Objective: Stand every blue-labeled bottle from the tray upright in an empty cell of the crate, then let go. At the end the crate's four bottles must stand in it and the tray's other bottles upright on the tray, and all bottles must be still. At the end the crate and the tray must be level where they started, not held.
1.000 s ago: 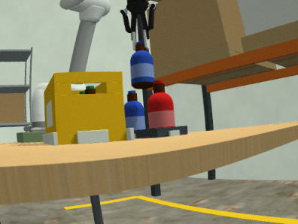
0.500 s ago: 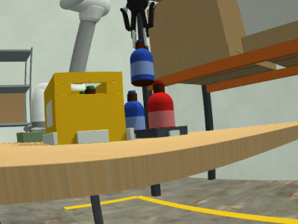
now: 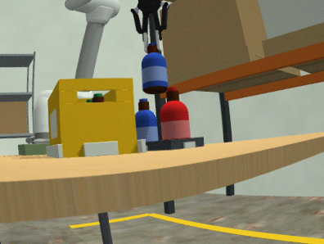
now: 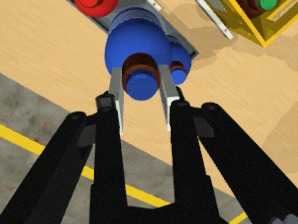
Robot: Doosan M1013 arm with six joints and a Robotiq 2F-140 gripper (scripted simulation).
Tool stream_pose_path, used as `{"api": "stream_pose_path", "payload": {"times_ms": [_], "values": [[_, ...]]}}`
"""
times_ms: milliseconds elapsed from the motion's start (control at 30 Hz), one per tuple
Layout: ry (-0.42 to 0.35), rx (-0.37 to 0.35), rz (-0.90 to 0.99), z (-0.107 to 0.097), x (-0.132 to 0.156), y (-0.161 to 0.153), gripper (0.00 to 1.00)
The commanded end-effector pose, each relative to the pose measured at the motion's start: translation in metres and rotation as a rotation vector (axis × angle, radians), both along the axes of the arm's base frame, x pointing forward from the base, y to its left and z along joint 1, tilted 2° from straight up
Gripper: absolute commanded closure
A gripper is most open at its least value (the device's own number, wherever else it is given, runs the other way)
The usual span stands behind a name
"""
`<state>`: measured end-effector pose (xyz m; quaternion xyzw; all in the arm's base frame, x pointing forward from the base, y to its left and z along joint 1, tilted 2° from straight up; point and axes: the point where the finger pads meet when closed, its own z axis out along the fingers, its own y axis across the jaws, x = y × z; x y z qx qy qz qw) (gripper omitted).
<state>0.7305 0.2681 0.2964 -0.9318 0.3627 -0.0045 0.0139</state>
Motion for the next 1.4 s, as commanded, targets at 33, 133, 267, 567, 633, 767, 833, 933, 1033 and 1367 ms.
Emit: {"api": "stream_pose_path", "payload": {"times_ms": [33, 133, 267, 567, 633, 767, 833, 933, 1033, 1367], "values": [[0.0, 0.0, 0.0, 0.0002, 0.0, 0.0, 1.0], [0.0, 0.0, 0.0, 0.0002, 0.0, 0.0, 1.0], [0.0, 0.0, 0.0, 0.0002, 0.0, 0.0, 1.0], [0.0, 0.0, 0.0, 0.0002, 0.0, 0.0, 1.0], [0.0, 0.0, 0.0, 0.0002, 0.0, 0.0, 1.0], [0.0, 0.0, 0.0, 0.0002, -0.0001, 0.0, 1.0], [0.0, 0.0, 0.0, 0.0002, -0.0001, 0.0, 1.0], [0.0, 0.0, 0.0, 0.0005, -0.0001, 0.0, 1.0], [0.0, 0.0, 0.0, 0.0016, -0.0001, -0.0001, 1.0], [0.0, 0.0, 0.0, 0.0101, -0.0002, -0.0003, 1.0]]}}
